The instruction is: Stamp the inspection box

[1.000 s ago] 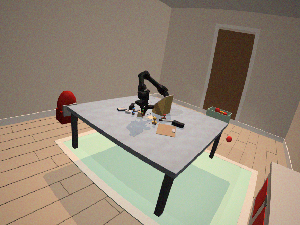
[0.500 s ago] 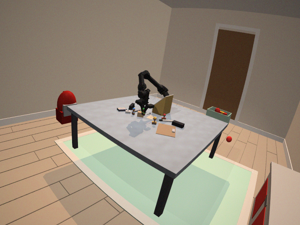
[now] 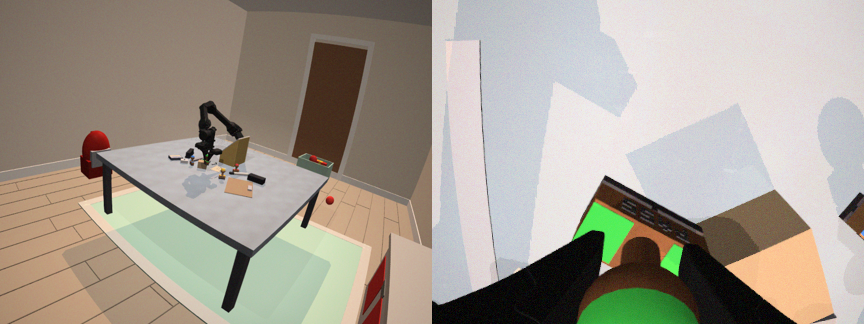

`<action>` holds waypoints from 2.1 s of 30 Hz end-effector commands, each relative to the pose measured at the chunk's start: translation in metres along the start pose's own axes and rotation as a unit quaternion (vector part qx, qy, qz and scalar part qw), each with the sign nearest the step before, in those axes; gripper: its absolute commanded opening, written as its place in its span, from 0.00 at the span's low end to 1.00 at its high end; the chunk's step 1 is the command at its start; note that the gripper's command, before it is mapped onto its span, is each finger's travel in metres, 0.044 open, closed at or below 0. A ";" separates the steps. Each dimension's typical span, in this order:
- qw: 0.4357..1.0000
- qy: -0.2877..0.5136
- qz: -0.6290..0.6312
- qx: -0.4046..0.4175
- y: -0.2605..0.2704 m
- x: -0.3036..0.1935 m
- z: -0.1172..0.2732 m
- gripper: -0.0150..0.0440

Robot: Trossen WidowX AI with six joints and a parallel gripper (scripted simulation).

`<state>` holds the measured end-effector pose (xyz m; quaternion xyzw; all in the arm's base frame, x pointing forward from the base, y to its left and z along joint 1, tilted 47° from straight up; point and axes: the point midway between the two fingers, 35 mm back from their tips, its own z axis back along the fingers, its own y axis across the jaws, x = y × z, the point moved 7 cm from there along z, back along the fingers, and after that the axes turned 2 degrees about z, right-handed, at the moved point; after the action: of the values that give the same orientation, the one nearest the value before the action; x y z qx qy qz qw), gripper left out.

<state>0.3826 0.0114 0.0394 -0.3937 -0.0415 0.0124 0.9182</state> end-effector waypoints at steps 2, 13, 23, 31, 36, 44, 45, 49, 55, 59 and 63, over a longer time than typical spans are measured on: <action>1.000 -0.003 -0.004 -0.001 0.000 0.001 0.004 0.25; 1.000 -0.003 -0.004 -0.002 0.000 0.001 0.010 0.25; 1.000 -0.003 -0.004 -0.002 0.000 0.001 0.015 0.25; 1.000 -0.003 -0.004 -0.003 0.000 0.000 0.019 0.25; 1.000 -0.003 -0.004 -0.003 -0.003 -0.001 0.021 0.25; 1.000 -0.002 -0.003 -0.002 -0.033 -0.023 0.023 0.25; 1.000 -0.002 -0.003 -0.002 -0.037 -0.026 0.023 0.25; 1.000 -0.002 -0.003 -0.001 -0.050 -0.038 0.023 0.25; 1.000 -0.002 -0.003 -0.002 -0.068 -0.058 0.023 0.25; 1.000 -0.001 -0.002 -0.002 -0.079 -0.073 0.023 0.25; 1.000 -0.001 -0.002 -0.003 -0.088 -0.087 0.022 0.25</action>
<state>0.3063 -0.0322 0.1093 -0.3935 -0.0457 0.0065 0.9181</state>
